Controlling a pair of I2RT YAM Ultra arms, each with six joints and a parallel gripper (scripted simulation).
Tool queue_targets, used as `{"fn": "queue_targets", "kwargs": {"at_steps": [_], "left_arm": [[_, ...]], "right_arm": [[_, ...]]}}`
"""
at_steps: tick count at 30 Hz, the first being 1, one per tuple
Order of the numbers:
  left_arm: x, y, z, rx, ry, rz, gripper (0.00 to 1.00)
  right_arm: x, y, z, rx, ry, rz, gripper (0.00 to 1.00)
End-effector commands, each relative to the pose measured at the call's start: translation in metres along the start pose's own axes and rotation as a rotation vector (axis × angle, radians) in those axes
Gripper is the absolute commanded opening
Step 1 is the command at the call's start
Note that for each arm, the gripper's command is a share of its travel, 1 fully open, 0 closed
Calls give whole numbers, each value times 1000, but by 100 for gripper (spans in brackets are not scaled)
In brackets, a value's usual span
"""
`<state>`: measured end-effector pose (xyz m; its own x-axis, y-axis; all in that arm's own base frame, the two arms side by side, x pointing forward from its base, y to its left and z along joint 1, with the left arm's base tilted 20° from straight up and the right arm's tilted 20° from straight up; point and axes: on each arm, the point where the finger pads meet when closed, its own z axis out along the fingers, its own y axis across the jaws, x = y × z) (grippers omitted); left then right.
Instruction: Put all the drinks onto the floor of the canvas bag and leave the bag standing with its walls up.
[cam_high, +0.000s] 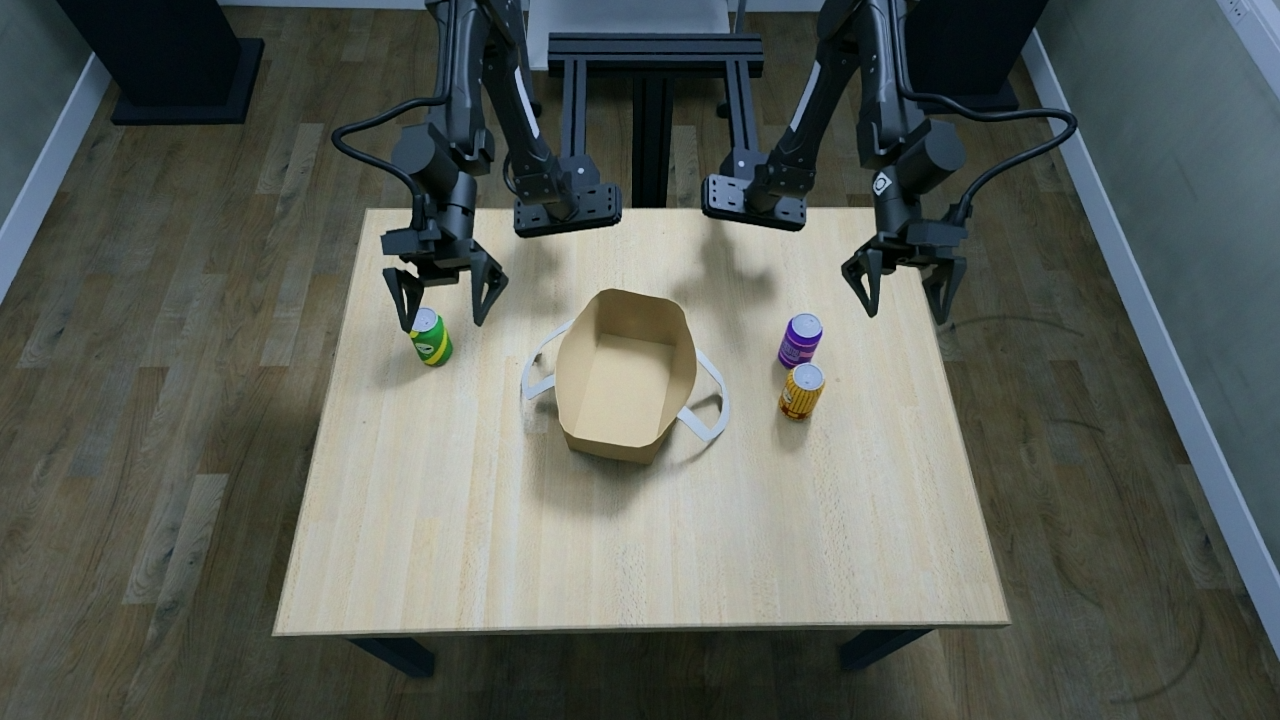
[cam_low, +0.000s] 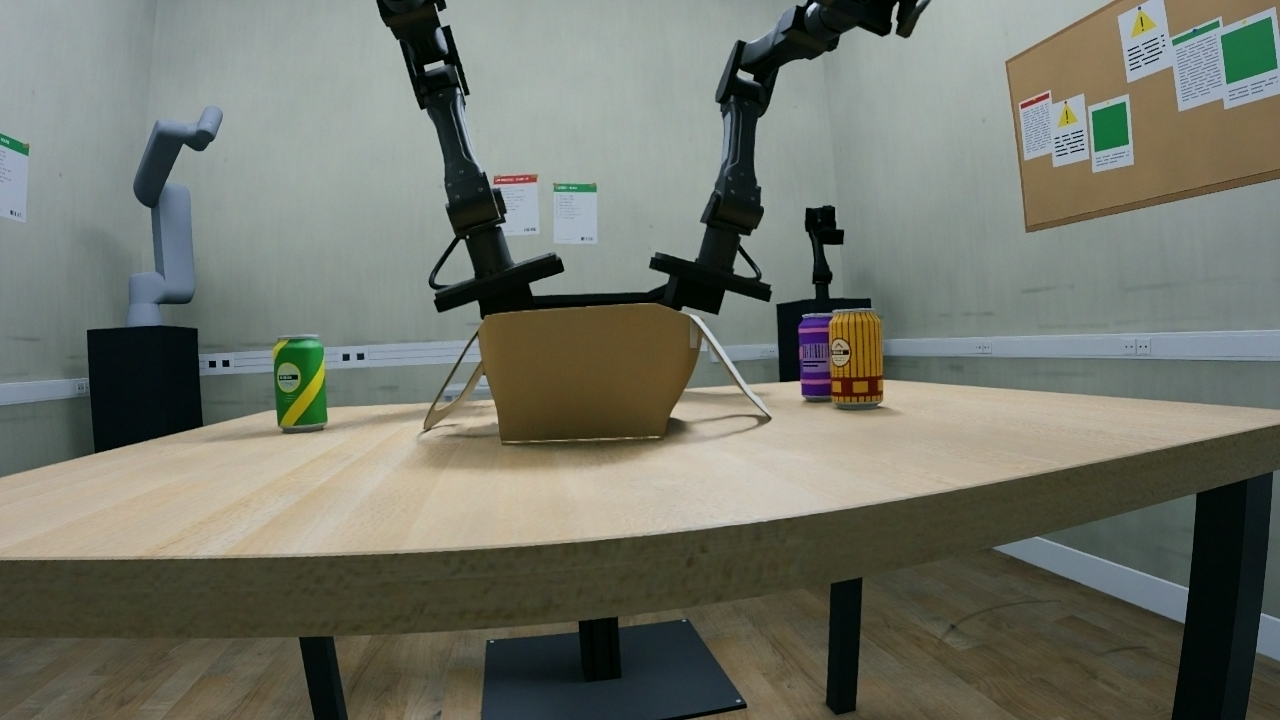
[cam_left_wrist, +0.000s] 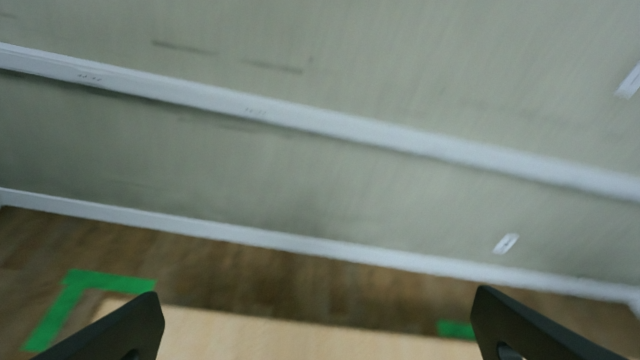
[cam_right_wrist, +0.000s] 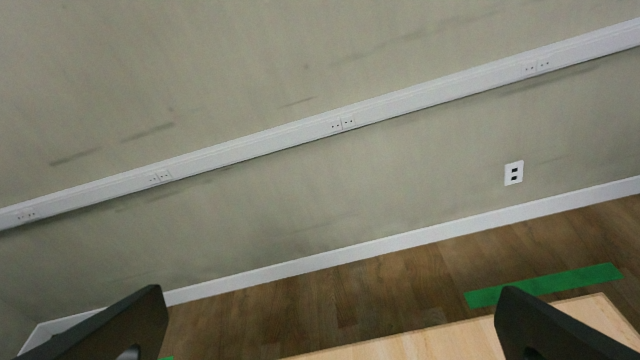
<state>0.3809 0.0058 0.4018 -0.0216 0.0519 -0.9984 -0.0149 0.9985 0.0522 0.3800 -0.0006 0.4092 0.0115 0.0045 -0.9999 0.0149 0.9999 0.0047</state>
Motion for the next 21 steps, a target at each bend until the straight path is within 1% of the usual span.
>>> {"fn": "queue_targets", "kwargs": {"at_steps": [1, 2, 5, 7, 11, 16, 21], "left_arm": [[5, 11, -4, -31, 86, 167, 100], [16, 14, -4, -35, 134, 226, 100], [35, 24, -9, -36, 242, 390, 100], [35, 24, -9, -36, 242, 390, 100], [57, 41, -18, -34, 373, 558, 100], [83, 56, -34, 18, 537, 761, 100], [109, 70, -55, 108, 706, 950, 100]], "right_arm": [[-35, 6, -10, -24, -88, -8, 100], [-36, 6, -10, -24, -88, -8, 100], [-35, 6, -10, -24, -88, -8, 100], [-35, 6, -10, -24, -88, -8, 100], [-36, 6, -10, -24, -89, -8, 100], [-36, 6, -10, -24, -89, -8, 100], [-36, 6, -10, -24, -89, -8, 100]]}}
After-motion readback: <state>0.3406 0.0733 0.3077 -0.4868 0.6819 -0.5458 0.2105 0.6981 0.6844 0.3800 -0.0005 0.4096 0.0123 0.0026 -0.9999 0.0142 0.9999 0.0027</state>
